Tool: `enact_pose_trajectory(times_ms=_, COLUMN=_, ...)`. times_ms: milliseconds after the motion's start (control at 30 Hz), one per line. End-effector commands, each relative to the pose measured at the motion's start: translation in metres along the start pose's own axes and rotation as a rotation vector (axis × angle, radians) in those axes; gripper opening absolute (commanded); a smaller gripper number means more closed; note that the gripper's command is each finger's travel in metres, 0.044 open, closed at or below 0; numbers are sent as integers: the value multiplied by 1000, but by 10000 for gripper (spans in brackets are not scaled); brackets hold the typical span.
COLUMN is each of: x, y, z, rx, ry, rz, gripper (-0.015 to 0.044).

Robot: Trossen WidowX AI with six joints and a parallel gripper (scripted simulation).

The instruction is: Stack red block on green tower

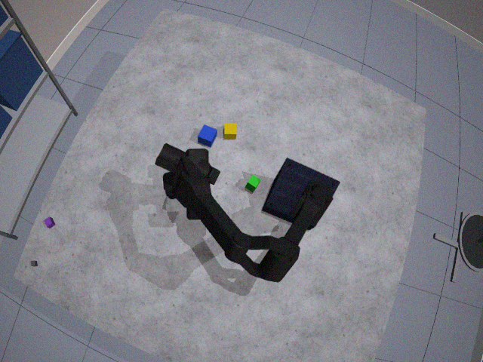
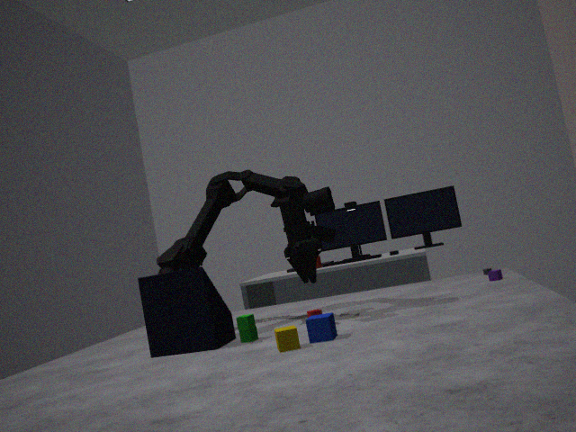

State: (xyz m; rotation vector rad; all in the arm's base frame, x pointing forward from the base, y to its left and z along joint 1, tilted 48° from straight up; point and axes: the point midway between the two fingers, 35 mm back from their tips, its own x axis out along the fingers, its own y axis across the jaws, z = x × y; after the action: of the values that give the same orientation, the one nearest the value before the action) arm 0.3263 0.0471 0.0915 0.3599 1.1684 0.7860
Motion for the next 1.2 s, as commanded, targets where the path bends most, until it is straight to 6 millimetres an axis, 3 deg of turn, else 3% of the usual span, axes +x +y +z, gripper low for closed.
enact_pose_trajectory(times_ms=0, x=10, y=23, z=0, rx=-99, ry=45, rz=43, gripper=440)
enact_pose_trajectory(times_ms=233, x=14, y=23, z=1, rx=-104, ry=48, rz=45, gripper=440)
enact_pose_trajectory(times_ms=467, x=53, y=24, z=0, rx=-104, ry=47, rz=46, gripper=440)
enact_pose_trajectory(times_ms=1167, x=79, y=24, z=0, rx=-104, ry=47, rz=46, gripper=440)
